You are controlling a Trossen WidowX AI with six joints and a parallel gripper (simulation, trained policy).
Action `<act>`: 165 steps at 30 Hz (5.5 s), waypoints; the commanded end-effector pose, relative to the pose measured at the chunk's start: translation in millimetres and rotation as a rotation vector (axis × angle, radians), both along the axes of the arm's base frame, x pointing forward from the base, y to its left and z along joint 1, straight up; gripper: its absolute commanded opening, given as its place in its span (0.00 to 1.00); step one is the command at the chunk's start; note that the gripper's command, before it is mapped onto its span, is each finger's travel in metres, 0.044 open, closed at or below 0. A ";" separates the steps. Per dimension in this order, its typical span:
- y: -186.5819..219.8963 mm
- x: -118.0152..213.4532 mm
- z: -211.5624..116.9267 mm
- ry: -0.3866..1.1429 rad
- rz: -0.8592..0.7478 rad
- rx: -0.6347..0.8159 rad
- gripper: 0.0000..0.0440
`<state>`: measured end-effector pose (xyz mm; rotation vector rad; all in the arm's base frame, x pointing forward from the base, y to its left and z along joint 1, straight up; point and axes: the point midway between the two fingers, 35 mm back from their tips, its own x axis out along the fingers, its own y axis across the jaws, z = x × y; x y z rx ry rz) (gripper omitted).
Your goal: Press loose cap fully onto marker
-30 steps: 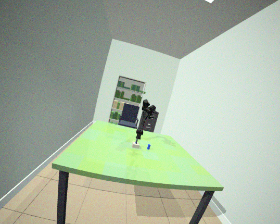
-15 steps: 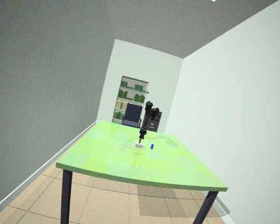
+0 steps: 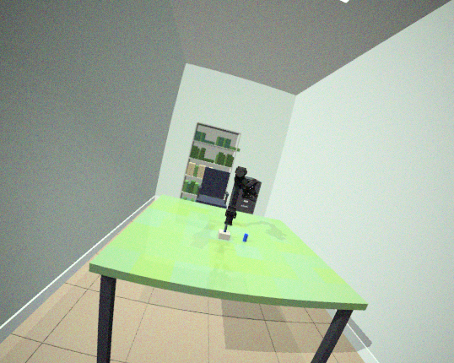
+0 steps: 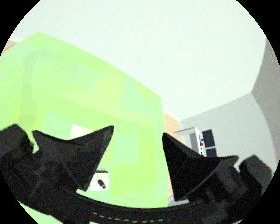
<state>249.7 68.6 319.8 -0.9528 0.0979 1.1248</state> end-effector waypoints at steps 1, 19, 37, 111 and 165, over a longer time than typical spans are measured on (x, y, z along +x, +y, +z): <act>-1.0 5.3 -8.2 0.026 0.012 -0.034 0.73; -5.2 24.8 -46.0 0.156 0.058 -0.160 0.73; -10.5 42.1 -79.7 0.260 0.110 -0.302 0.73; -12.0 72.4 -200.0 0.510 0.390 -0.844 0.69; 8.6 61.2 -217.2 0.324 0.635 -1.032 0.14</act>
